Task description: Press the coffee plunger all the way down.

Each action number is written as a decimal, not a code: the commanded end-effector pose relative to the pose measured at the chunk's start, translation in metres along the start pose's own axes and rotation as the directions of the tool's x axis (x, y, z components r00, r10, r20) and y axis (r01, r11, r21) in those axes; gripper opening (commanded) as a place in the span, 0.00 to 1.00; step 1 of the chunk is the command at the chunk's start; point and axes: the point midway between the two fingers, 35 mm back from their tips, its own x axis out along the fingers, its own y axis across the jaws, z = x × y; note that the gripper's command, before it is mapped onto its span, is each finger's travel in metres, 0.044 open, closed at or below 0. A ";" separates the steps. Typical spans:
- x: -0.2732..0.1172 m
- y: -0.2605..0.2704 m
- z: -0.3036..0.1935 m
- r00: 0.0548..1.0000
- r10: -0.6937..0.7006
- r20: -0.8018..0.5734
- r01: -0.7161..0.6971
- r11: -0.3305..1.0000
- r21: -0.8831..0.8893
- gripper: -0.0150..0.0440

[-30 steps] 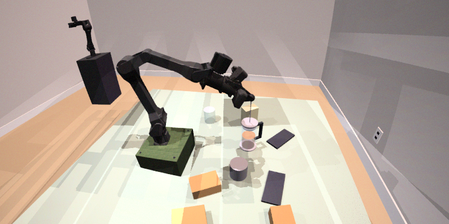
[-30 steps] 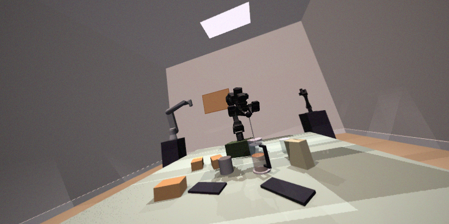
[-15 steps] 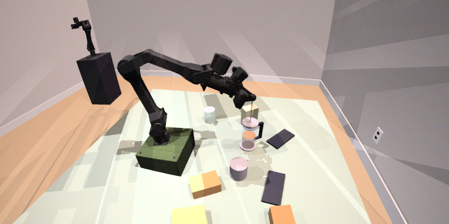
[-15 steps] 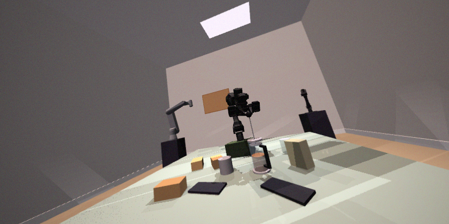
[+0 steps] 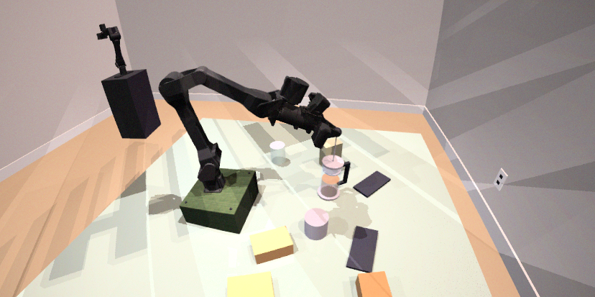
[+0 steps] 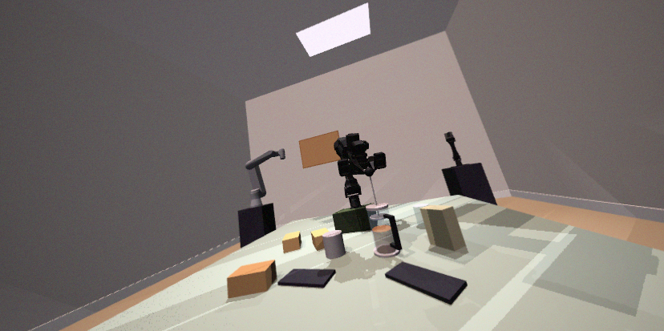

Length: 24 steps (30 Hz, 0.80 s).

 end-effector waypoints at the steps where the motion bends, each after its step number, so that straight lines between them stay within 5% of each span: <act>1: 0.010 0.000 -0.026 0.998 0.000 -0.057 0.000 1.000 -0.006 0.47; 24: 0.032 0.000 -0.057 0.998 -0.001 -0.057 0.000 1.000 -0.006 0.47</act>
